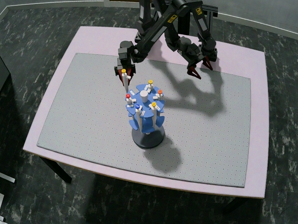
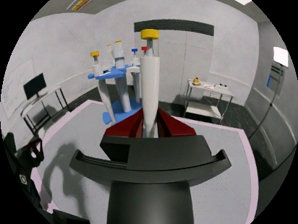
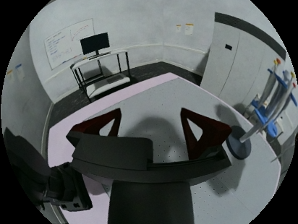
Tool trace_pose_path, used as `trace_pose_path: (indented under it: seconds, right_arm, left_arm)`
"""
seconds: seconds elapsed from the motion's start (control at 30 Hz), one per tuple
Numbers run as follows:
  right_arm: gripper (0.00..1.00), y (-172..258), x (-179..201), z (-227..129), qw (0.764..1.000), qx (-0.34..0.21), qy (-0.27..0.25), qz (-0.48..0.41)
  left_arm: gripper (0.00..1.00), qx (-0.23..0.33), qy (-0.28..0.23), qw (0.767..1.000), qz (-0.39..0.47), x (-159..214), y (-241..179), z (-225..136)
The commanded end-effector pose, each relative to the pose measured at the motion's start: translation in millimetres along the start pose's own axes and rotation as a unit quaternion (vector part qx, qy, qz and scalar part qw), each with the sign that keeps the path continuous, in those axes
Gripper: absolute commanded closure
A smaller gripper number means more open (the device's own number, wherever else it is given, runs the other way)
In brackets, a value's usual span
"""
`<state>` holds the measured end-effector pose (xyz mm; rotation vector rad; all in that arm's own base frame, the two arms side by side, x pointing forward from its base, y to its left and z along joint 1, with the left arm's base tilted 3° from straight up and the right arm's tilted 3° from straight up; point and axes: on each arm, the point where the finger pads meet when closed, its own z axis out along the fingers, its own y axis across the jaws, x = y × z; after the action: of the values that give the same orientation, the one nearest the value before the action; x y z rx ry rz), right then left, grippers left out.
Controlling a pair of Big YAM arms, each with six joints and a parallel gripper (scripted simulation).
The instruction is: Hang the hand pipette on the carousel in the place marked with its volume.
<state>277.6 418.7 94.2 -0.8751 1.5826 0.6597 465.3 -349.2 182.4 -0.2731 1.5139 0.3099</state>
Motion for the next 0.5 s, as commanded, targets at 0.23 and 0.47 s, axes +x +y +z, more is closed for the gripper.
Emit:
trace_pose_path:
  seconds: [0.23,0.47]
  right_arm:
    - [0.0,9.1,-16.3,0.6,1.0,-0.01,-0.015,-0.007]
    - [0.0,9.1,-16.3,0.6,1.0,-0.01,-0.015,-0.007]
  left_arm:
    - [0.85,-0.005,-0.014,1.0,-0.019,-24.8,17.7,27.8]
    - [0.85,-0.004,-0.017,1.0,-0.019,-30.5,14.5,30.4]
